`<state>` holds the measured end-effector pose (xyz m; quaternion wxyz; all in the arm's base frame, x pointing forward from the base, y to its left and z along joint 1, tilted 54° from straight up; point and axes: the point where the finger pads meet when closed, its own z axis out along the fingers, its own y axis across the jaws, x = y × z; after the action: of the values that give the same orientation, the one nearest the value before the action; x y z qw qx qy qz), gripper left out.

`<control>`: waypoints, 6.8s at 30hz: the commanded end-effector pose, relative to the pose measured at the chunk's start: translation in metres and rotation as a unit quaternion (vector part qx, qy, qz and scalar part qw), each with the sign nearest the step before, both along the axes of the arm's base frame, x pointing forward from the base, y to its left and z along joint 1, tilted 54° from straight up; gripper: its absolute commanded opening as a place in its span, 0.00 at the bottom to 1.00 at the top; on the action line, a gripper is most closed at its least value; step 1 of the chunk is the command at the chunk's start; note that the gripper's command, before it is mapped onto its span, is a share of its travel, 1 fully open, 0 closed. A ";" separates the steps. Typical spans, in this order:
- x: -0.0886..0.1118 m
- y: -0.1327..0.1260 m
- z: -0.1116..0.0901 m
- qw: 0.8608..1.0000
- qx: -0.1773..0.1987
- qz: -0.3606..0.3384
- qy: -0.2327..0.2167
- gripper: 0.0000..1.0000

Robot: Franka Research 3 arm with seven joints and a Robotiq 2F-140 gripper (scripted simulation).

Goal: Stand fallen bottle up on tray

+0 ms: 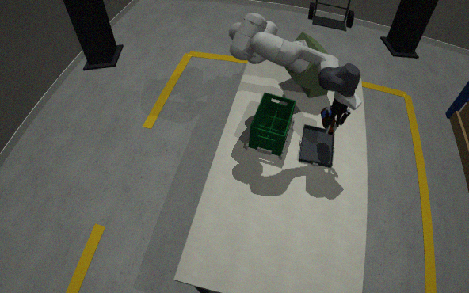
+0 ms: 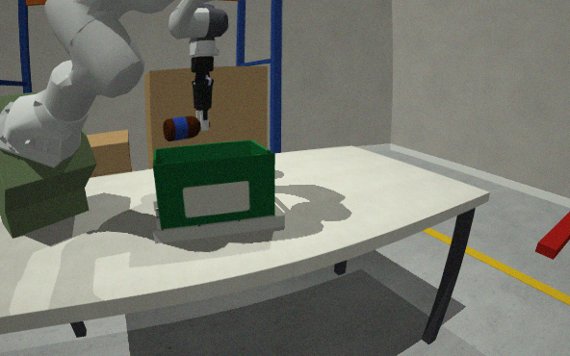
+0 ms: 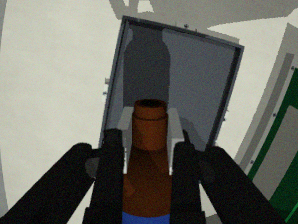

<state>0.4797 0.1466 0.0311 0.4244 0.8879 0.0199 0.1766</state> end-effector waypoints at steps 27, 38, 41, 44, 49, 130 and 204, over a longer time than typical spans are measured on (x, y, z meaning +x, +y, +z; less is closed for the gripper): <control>0.000 0.003 0.000 1.000 0.008 -0.007 -0.011 0.00; 0.000 0.003 0.000 0.999 0.017 -0.023 -0.032 0.00; 0.000 0.003 0.000 0.998 0.024 -0.035 -0.048 0.00; 0.000 0.003 0.000 0.996 0.032 -0.050 -0.066 0.00; 0.000 0.003 0.000 0.992 0.044 -0.070 -0.093 0.00; 0.000 0.003 0.000 0.962 0.093 -0.157 -0.204 0.00; 0.000 0.003 0.000 0.918 0.134 -0.228 -0.295 0.00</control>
<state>0.4800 0.1464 0.0317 0.3247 0.8275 -0.3218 0.3259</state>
